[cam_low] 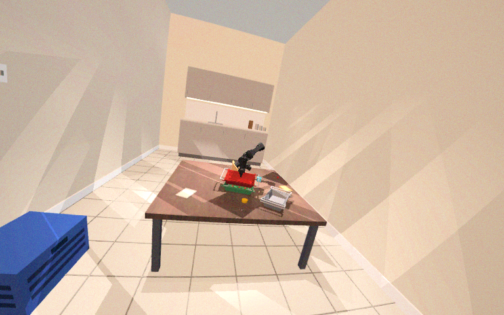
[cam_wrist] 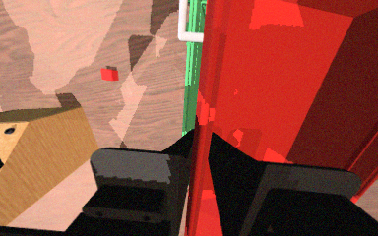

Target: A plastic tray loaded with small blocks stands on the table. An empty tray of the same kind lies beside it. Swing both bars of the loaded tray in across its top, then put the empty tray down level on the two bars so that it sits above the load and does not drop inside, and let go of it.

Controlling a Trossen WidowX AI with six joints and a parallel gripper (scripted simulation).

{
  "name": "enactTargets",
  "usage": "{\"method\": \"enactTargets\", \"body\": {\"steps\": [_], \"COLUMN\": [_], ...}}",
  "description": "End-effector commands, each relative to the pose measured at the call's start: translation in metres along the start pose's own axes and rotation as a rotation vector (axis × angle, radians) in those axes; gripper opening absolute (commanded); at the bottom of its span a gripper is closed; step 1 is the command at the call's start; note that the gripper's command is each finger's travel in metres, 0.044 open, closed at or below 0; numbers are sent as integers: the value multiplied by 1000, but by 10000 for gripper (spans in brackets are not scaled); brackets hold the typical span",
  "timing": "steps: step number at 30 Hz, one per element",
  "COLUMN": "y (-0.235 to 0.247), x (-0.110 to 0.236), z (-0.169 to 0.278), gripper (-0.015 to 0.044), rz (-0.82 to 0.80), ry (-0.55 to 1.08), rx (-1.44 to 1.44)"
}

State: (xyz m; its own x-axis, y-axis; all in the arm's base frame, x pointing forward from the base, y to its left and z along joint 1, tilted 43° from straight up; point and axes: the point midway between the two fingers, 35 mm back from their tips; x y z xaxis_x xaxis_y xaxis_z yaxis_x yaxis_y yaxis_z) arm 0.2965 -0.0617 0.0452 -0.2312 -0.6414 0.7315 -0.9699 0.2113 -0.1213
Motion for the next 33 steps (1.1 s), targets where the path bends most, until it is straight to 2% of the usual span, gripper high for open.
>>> {"method": "enactTargets", "body": {"steps": [1,33], "y": [4,6], "x": [-6,-12], "z": [-3,-3], "gripper": [0,0], "rz": [-17,-17], "ry": [-4,-4], "rx": [-2,-2]}}
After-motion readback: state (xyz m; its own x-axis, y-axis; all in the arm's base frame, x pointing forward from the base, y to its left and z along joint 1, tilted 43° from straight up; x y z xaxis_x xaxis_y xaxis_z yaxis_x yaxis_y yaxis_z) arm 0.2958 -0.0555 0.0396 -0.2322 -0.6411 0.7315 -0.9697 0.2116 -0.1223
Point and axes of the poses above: the point midway between the two fingers, 35 mm back from their tips, its own x axis back along the fingers, its own y axis across the jaws, z = x × y, and after that the axes turned 15 degrees about x, right-handed
